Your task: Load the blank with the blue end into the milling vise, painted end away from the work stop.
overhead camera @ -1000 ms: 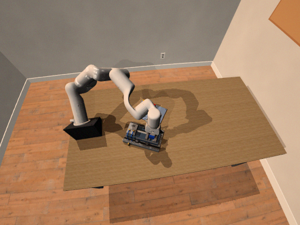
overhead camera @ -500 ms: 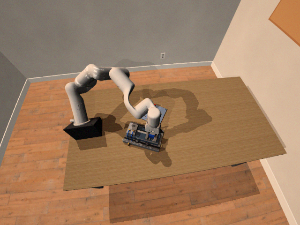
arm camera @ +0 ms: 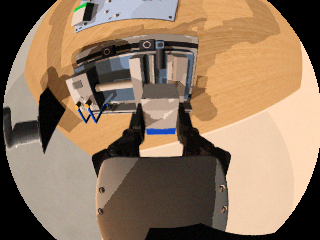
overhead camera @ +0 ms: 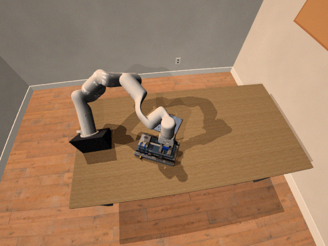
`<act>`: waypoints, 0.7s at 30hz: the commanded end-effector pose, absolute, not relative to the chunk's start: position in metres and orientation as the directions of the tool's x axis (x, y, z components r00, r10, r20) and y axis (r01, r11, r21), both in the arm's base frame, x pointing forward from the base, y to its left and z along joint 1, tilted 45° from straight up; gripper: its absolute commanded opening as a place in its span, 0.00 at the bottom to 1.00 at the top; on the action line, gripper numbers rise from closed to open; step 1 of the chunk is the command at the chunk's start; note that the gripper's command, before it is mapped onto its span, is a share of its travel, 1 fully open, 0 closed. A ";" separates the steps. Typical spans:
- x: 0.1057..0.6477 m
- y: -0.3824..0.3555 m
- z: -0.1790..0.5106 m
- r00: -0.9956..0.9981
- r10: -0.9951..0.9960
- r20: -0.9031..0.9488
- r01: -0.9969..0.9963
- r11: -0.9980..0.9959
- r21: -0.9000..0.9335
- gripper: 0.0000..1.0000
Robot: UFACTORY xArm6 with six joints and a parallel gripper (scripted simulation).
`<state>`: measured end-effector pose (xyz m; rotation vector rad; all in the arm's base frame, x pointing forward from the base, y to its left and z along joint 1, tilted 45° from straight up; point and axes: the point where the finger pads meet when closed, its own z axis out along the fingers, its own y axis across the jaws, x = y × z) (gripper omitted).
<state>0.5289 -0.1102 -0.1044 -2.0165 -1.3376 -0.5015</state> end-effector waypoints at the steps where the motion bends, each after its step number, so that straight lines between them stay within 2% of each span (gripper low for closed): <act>1: 0.530 -0.111 -0.102 0.403 0.662 0.632 0.915 -0.264 -0.307 0.00; 21: 0.530 -0.109 -0.100 0.403 0.662 0.632 0.915 -0.264 -0.307 0.00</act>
